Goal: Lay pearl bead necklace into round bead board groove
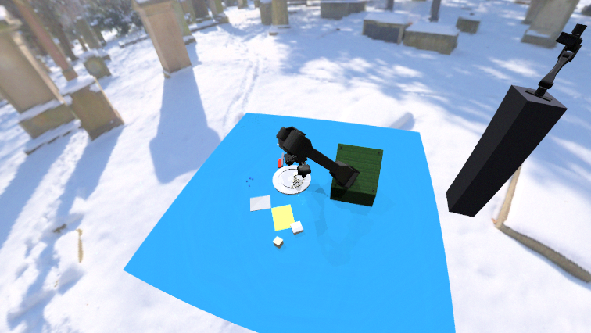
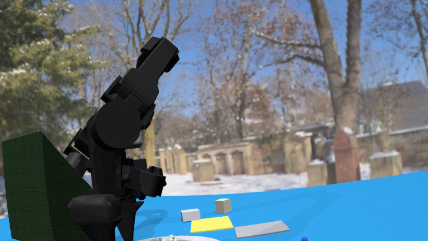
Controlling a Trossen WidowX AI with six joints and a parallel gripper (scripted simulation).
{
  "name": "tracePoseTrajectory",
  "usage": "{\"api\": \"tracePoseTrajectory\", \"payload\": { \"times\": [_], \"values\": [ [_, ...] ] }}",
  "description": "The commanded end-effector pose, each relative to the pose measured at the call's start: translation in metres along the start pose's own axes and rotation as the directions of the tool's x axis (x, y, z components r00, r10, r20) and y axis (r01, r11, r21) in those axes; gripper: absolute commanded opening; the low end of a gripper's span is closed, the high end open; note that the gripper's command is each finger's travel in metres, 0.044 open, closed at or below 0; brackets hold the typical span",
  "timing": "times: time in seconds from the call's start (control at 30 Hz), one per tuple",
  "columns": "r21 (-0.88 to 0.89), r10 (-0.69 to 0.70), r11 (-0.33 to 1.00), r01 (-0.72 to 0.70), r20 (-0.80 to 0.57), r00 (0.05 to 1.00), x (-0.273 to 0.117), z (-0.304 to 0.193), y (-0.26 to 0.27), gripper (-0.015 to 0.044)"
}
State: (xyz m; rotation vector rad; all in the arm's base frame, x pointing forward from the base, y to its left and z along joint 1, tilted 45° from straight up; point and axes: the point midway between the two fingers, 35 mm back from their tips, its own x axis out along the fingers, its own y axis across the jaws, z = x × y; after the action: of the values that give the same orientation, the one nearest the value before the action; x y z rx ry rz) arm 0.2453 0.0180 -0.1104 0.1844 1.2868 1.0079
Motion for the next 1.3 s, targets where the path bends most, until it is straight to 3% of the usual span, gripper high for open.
{"api": "tracePoseTrajectory", "payload": {
  "times": [0.0,0.1,0.27,1.27],
  "values": [
    [-0.105,-0.006,0.994,0.006,0.0,1.0,-0.015,0.011,0.002,0.0335],
    [-0.209,-0.007,0.978,0.006,0.0,1.0,-0.031,0.021,0.007,0.0256],
    [-0.216,-0.007,0.976,0.006,0.0,1.0,-0.032,0.021,0.007,0.0125],
    [-0.216,-0.006,0.976,0.006,0.001,1.0,0.005,0.022,0.007,0.012]
  ]
}}
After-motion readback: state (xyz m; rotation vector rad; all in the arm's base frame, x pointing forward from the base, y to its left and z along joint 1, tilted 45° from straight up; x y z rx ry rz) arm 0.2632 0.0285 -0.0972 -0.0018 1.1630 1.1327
